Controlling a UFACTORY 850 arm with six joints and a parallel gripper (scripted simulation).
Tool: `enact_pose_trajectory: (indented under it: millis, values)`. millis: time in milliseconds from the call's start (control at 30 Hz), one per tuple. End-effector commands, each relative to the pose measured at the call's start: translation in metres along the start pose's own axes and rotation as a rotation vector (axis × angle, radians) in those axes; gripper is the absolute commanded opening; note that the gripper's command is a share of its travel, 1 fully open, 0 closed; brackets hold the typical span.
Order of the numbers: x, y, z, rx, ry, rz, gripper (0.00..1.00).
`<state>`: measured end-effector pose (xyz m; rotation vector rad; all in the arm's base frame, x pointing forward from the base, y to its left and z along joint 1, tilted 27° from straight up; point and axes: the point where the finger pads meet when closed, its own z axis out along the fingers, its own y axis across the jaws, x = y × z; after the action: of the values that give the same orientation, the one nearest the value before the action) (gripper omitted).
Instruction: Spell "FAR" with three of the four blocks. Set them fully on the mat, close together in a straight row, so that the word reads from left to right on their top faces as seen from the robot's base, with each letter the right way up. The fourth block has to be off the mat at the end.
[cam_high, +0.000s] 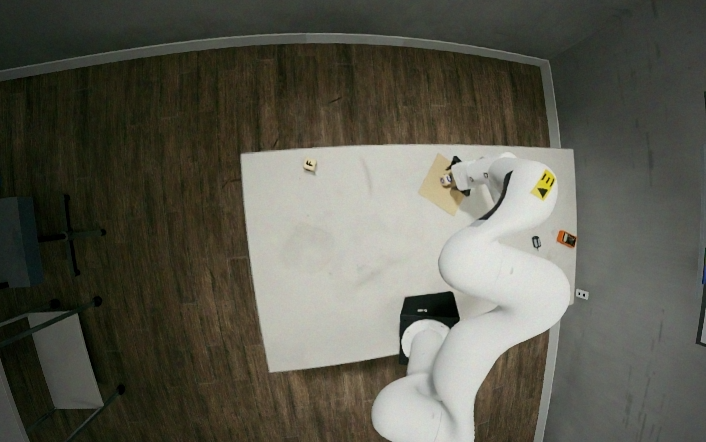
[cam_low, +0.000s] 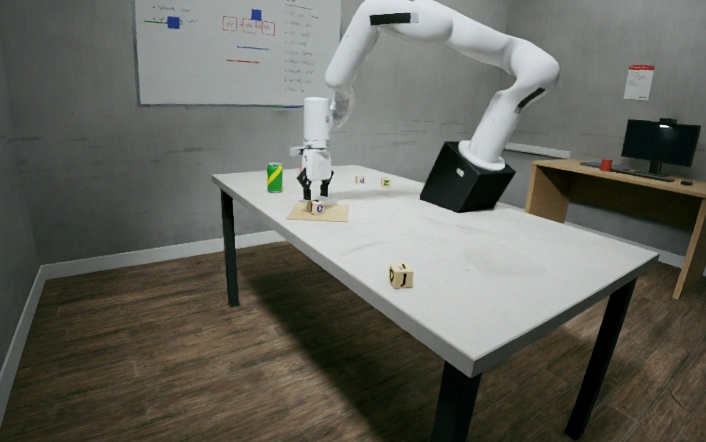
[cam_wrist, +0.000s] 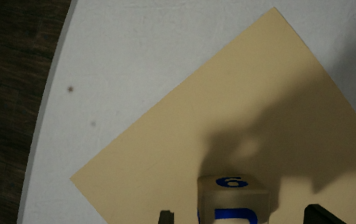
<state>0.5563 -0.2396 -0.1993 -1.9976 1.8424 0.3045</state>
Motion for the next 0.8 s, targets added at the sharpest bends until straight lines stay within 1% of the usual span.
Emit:
enact_pose_trajectory:
  millis: [0, 233, 300, 600, 767]
  values:
    - [0.001, -0.001, -0.001, 0.002, 0.001, 0.0, 0.84]
    - [0.001, -0.001, 0.009, 0.002, 0.001, 0.0, 0.84]
    - [0.001, -0.001, 0.009, 0.002, 0.001, 0.0, 0.84]
    - [0.001, -0.001, 0.035, 0.002, 0.001, 0.0, 0.84]
    - [0.001, -0.001, 0.045, 0.002, 0.001, 0.0, 0.84]
